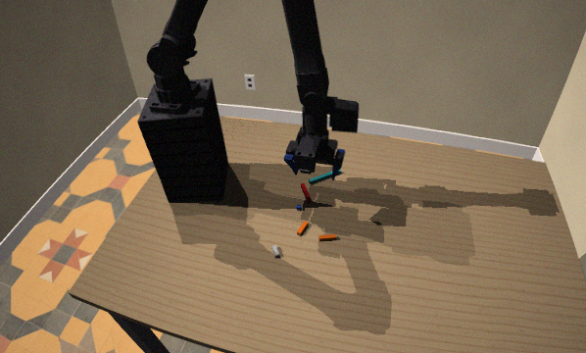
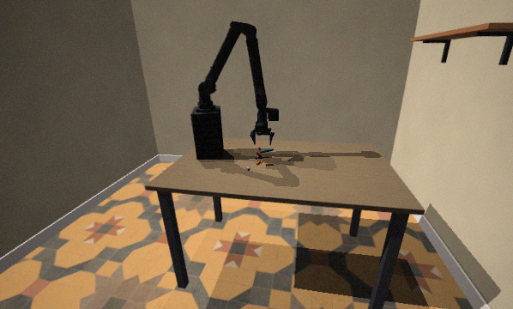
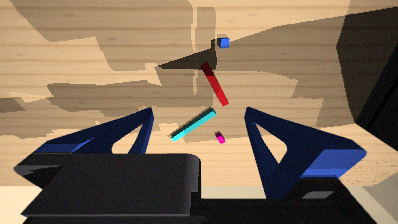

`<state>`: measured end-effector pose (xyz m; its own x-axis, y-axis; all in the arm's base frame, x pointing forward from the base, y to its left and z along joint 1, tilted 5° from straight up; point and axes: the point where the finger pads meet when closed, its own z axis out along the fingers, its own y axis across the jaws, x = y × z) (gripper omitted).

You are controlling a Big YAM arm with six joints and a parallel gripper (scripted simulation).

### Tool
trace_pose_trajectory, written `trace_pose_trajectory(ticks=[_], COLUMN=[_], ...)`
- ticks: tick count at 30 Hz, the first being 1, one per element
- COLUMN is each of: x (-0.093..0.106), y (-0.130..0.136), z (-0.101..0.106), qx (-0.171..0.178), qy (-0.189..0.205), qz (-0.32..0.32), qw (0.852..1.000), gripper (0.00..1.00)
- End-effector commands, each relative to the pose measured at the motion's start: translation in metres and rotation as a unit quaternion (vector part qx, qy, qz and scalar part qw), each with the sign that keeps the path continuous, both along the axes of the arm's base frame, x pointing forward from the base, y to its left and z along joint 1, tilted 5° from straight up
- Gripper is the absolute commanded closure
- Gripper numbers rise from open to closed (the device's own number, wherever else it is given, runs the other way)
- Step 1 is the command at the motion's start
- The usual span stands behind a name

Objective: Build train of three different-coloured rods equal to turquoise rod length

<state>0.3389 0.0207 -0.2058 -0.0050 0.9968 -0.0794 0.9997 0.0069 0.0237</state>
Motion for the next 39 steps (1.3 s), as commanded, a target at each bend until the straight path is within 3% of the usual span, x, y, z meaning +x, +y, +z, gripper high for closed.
trace_pose_trajectory(ticks=[1, 4, 7, 11, 12, 17, 18, 25, 26, 33, 34, 39], x=[0.003, 0.004, 0.005, 0.005, 0.005, 0.000, 0.006, 0.002, 0.005, 0.002, 0.005, 0.002], y=[-0.002, 0.000, 0.021, 0.021, 0.032, 0.022, 0.044, 0.035, 0.057, 0.047, 0.068, 0.066], z=[-0.004, -0.004, -0.005, -0.005, -0.006, -0.006, -0.007, -0.007, -0.007, -0.008, -0.008, -0.009], qx=[-0.001, -0.002, -0.004, -0.004, -0.005, -0.005, -0.007, -0.006, -0.008, -0.008, -0.009, -0.009], qy=[-0.005, -0.005, 0.009, 0.009, 0.012, 0.018, 0.017, 0.021, 0.021, 0.026, 0.025, 0.027], qz=[-0.006, 0.004, 0.093, 0.093, 0.146, 0.134, 0.205, 0.193, 0.263, 0.251, 0.314, 0.313], qw=[1.000, 1.000, 0.996, 0.996, 0.989, 0.991, 0.979, 0.981, 0.965, 0.968, 0.949, 0.949], gripper=[0.00, 0.00, 0.00, 0.00, 0.00, 0.00, 0.00, 0.00, 0.00, 0.00, 0.00, 0.00])
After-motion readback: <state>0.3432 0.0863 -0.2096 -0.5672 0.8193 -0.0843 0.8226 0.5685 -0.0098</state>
